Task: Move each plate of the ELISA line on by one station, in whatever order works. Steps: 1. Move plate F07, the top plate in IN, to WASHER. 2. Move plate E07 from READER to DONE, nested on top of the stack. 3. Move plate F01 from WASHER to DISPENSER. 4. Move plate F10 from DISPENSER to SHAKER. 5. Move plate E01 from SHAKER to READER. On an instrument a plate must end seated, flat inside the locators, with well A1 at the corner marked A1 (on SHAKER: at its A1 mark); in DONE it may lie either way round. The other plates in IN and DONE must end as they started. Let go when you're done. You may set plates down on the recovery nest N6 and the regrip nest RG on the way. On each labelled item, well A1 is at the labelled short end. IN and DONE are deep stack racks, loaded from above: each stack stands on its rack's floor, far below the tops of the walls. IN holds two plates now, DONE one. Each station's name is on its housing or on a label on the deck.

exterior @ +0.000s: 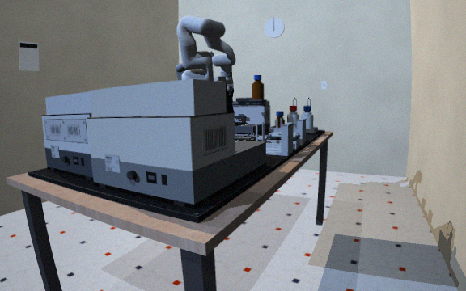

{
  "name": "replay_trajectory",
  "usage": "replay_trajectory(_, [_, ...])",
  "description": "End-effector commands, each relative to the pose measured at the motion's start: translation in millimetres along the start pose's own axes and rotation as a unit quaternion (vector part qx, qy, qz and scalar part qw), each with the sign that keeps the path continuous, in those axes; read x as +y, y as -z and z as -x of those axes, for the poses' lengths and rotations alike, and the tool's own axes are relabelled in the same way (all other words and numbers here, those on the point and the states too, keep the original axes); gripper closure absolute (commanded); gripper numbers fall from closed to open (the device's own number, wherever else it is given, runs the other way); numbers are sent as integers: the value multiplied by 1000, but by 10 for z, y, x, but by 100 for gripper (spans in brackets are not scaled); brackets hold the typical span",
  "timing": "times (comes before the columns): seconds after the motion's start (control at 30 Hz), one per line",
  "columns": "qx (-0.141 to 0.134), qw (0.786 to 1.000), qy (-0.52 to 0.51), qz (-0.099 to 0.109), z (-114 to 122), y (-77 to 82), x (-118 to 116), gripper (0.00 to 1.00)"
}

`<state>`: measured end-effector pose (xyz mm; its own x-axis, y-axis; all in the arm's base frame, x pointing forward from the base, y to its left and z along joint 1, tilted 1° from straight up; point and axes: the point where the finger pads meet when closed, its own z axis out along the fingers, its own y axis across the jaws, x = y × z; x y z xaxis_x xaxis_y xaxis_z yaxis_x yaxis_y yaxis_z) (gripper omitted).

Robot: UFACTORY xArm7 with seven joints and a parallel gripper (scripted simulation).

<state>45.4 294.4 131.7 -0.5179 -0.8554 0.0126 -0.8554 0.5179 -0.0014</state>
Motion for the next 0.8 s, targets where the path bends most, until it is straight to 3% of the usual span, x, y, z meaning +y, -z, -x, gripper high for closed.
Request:
replay_trajectory(0.0, [-2,1000,24,1,-1,12,146,100])
replay_trajectory(0.23, [-2,999,37,1,-24,12,311,100])
replay_trajectory(0.77, [-2,993,119,1,348,12,646,100])
